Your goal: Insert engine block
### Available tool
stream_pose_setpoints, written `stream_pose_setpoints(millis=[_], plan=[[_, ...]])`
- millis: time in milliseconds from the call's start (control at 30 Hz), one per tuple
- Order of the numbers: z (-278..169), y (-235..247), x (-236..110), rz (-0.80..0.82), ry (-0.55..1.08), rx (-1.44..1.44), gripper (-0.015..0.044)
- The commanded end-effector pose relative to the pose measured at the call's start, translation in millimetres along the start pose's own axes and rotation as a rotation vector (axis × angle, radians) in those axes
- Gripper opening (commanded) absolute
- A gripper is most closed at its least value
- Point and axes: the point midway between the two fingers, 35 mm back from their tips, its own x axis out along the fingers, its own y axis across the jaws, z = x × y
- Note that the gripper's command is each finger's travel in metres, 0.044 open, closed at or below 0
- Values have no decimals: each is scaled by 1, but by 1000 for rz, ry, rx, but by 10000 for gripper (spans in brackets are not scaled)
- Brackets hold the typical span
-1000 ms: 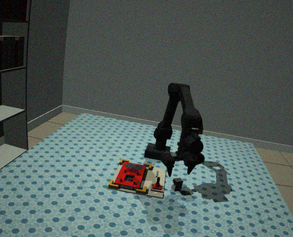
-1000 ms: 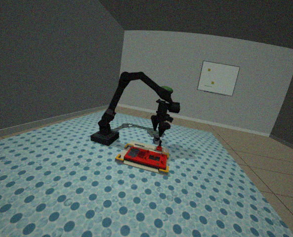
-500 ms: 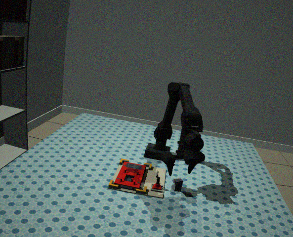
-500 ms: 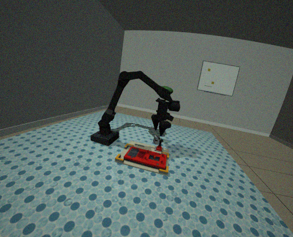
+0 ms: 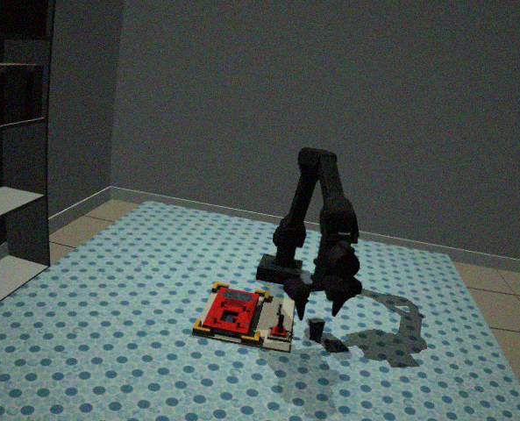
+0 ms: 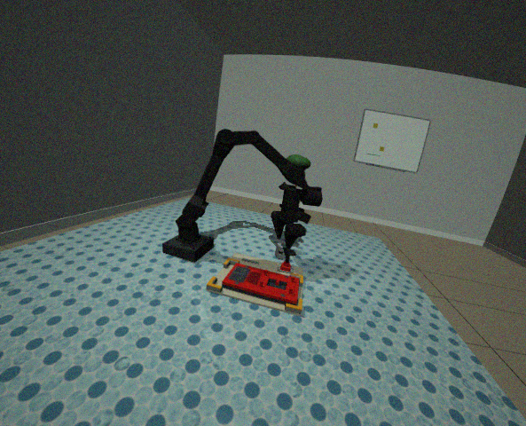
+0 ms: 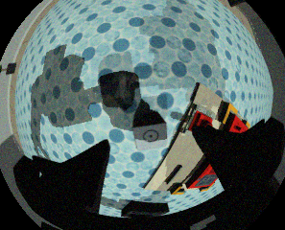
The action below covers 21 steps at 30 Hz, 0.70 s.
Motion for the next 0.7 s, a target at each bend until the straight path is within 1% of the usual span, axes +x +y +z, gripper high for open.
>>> stream_pose_setpoints(millis=[0, 667], plan=[[-2, 0, 9, 2, 12, 0, 440], [-3, 0, 41, 2, 12, 0, 440]])
